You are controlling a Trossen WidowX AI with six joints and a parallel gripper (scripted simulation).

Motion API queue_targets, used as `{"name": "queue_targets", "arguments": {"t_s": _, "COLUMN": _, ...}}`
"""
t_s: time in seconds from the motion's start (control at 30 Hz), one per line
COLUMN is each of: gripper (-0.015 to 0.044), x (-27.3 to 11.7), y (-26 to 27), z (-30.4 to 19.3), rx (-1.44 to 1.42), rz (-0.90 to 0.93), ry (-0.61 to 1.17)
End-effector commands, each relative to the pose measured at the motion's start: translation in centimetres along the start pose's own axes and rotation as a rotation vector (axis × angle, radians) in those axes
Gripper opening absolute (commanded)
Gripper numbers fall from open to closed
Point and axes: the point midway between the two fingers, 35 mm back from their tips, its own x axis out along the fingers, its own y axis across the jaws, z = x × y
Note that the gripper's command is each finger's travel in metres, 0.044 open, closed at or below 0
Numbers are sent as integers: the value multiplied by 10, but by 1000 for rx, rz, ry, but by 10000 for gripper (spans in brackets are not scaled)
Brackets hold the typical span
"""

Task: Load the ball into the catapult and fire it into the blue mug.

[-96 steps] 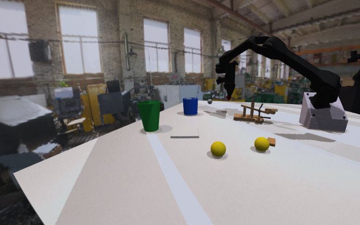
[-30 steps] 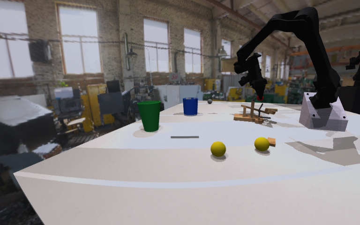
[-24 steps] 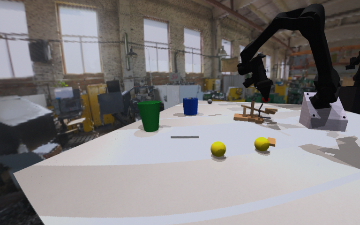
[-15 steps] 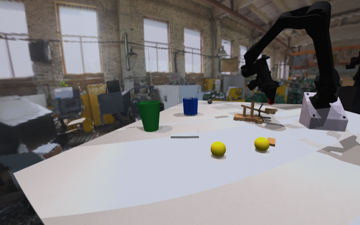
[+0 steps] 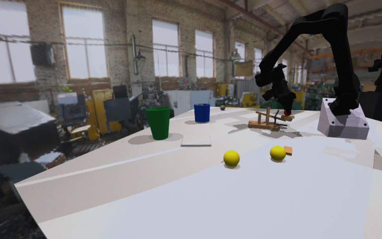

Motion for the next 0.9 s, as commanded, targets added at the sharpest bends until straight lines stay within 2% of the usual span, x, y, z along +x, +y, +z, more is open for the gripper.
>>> {"name": "queue_targets", "arguments": {"t_s": 0.0, "gripper": 0, "x": 5, "y": 1, "z": 1, "rx": 6, "rz": 6, "ry": -1}}
{"name": "queue_targets", "arguments": {"t_s": 0.2, "gripper": 0, "x": 1, "y": 0, "z": 0, "rx": 0, "rz": 0, "ry": 1}}
{"name": "queue_targets", "arguments": {"t_s": 0.53, "gripper": 263, "x": -2, "y": 0, "z": 0, "rx": 2, "rz": -1, "ry": -2}}
{"name": "queue_targets", "arguments": {"t_s": 0.73, "gripper": 420, "x": -93, "y": -3, "z": -34, "rx": 61, "rz": -21, "ry": -61}}
{"name": "queue_targets", "arguments": {"t_s": 0.8, "gripper": 440, "x": -104, "y": -2, "z": -41, "rx": 69, "rz": -22, "ry": -68}}
{"name": "queue_targets", "arguments": {"t_s": 0.83, "gripper": 440, "x": -84, "y": -5, "z": -26, "rx": 61, "rz": -20, "ry": -69}}
{"name": "queue_targets", "arguments": {"t_s": 0.87, "gripper": 440, "x": -86, "y": -7, "z": -21, "rx": 67, "rz": -27, "ry": -84}}
